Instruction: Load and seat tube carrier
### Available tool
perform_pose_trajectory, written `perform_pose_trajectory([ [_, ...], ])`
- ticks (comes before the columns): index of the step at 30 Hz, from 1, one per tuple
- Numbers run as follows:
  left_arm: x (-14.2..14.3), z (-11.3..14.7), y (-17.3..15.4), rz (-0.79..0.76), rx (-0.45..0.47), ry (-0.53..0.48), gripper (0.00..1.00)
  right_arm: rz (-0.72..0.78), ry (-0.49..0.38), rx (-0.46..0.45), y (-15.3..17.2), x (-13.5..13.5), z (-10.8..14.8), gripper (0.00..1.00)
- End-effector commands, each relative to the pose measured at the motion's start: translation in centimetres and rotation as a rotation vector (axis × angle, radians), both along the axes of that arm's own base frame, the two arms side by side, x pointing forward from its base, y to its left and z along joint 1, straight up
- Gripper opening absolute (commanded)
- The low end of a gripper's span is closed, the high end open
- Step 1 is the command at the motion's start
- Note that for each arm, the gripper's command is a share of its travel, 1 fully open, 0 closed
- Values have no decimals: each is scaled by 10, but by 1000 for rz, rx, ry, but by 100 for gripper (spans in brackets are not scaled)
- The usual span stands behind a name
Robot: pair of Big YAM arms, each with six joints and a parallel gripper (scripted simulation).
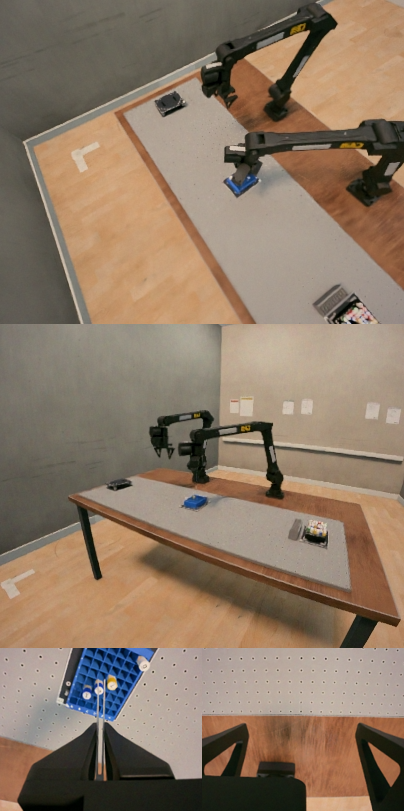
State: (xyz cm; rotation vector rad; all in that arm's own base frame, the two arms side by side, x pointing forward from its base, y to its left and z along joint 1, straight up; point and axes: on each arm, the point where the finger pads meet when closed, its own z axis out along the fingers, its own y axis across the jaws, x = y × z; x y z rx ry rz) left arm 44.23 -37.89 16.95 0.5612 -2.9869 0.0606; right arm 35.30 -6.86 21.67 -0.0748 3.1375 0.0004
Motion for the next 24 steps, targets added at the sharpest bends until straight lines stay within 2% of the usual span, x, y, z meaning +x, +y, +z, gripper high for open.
perform_pose_trajectory([
  [1,1,5,15,-131,-5,1,7,-13,-32,-7,-1,8,12,100],
  [3,2,-1,18,-184,0,8,7,-13,-32,-7,-1,8,12,100],
  [8,3,11,27,-317,-16,-10,7,-13,-32,-7,-1,8,12,100],
  [11,3,9,32,-397,-17,-8,7,-13,-32,-7,-1,8,12,100],
  [13,3,9,32,-397,-17,-8,7,-13,-32,-7,-1,8,12,100],
  [14,4,-3,33,-423,-9,13,7,-13,-32,-7,-1,8,12,100],
  [20,5,10,43,-450,-7,-5,7,-13,-32,-7,-1,8,12,100],
  [24,7,7,50,-450,4,5,7,-13,-32,-7,-1,8,12,100],
])
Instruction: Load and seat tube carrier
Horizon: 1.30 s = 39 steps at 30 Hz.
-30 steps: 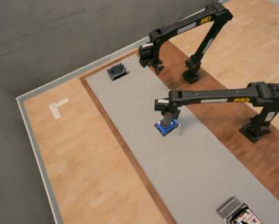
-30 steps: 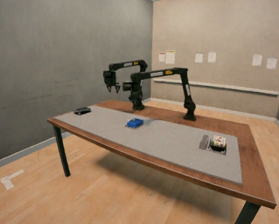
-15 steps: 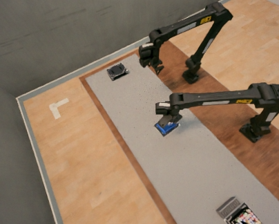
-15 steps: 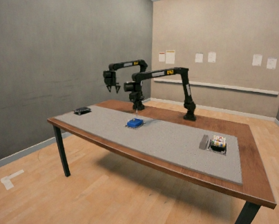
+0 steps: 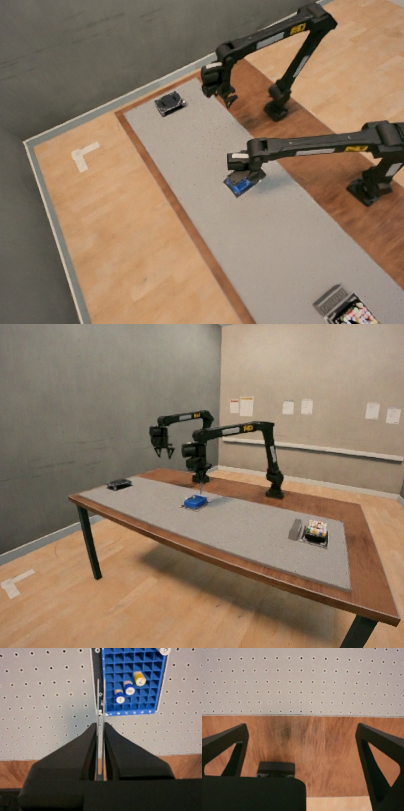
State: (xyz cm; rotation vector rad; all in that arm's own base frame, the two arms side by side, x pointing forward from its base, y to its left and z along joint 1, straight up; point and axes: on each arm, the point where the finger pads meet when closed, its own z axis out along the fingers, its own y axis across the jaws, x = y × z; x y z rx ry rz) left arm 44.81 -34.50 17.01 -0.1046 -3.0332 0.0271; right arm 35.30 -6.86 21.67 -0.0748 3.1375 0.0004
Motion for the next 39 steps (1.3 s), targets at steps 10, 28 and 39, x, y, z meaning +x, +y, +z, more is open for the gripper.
perform_pose_trajectory([
  [10,3,12,29,-11,12,-1,7,-13,-32,-7,-1,8,12,100],
  [28,7,11,55,-11,26,2,7,-13,-32,-7,-1,8,12,100],
  [39,12,11,70,-11,24,-8,7,-13,-32,-7,-1,8,12,100],
])
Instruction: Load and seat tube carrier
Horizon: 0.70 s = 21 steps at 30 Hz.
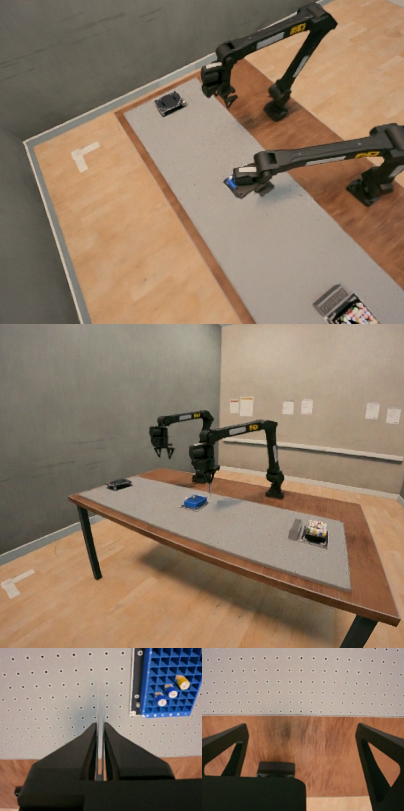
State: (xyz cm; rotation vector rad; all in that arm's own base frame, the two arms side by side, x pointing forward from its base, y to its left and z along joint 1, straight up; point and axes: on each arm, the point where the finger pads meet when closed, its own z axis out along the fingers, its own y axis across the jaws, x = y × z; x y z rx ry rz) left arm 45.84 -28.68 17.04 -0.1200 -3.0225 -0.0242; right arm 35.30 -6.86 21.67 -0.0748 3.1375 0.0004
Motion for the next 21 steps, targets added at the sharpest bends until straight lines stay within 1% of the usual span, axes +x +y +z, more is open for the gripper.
perform_pose_trajectory([
  [1,2,10,12,1,-9,-17,7,-13,-32,-7,-1,8,12,100],
  [2,4,-2,12,1,0,2,7,-13,-32,-7,-1,8,12,100],
  [5,5,11,17,1,-13,-25,7,-13,-32,-7,-1,8,12,100],
  [8,6,11,22,1,-14,-28,7,-13,-32,-7,-1,8,12,100],
  [11,8,2,27,1,-6,-15,7,-13,-32,-7,-1,8,12,100],
  [15,8,10,33,1,-12,-28,7,-13,-32,-7,-1,8,12,100],
  [18,8,10,35,1,-13,-29,7,-13,-32,-7,-1,8,12,100],
  [19,10,-4,36,1,0,-3,7,-13,-32,-7,-1,8,12,100],
  [21,10,3,40,1,-6,-17,7,-13,-32,-7,-1,8,12,100],
])
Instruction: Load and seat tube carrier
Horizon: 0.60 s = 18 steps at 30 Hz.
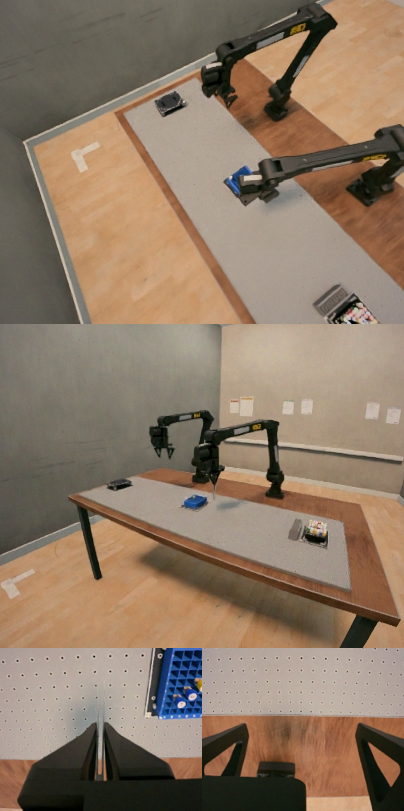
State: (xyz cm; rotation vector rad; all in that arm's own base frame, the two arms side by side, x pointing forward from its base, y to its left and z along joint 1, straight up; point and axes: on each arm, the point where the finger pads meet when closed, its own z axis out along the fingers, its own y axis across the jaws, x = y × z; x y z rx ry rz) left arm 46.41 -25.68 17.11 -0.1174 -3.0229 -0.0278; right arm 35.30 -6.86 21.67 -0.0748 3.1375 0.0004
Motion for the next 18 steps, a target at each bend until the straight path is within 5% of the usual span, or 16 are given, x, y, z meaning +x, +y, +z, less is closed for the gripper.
perform_pose_trajectory([
  [1,4,8,12,-1,-12,-25,7,-13,-32,-7,-1,8,12,100],
  [18,8,8,36,-1,-12,-28,7,-13,-32,-7,-1,8,12,100],
])
